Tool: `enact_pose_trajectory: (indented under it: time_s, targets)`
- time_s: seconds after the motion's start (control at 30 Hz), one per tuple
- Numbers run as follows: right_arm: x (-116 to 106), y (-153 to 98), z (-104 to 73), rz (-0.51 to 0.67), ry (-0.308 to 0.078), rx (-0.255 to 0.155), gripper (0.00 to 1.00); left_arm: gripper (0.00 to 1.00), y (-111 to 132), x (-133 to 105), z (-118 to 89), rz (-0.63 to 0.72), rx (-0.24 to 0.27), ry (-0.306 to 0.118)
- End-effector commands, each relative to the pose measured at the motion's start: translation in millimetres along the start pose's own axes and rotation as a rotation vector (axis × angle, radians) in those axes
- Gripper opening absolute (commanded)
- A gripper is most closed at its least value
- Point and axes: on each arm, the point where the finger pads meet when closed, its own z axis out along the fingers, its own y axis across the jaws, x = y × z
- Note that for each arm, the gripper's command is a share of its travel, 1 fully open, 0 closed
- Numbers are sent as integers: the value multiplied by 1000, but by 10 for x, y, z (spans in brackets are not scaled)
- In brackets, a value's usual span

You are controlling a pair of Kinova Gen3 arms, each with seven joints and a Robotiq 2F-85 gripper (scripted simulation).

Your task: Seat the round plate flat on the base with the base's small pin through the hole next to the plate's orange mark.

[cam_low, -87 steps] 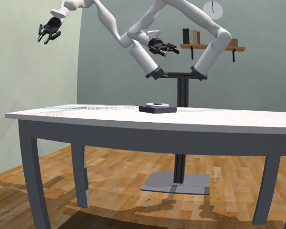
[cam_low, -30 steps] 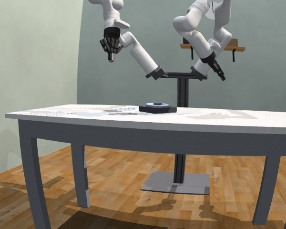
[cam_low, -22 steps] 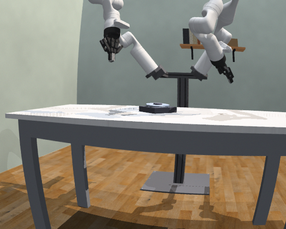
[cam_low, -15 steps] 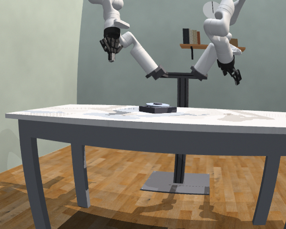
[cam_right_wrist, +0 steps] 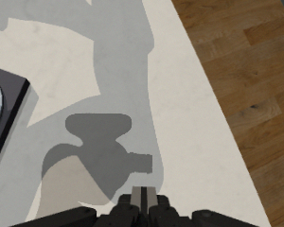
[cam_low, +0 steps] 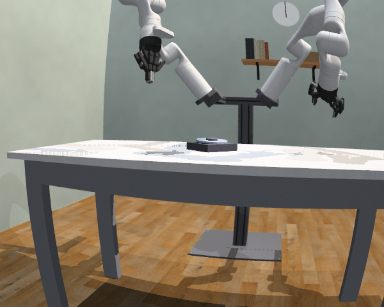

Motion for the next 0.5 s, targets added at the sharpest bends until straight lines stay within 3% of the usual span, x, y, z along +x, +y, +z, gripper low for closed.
enact_pose_trajectory:
  time_s: [0.0, 0.47]
  targets:
    - [7, 5, -9, 0, 2, -1, 99, 1000, 95, 95, 42, -55, 41, -32]
    - [7, 5, -9, 0, 2, -1, 99, 1000, 492, 570, 263, -326, 203, -156]
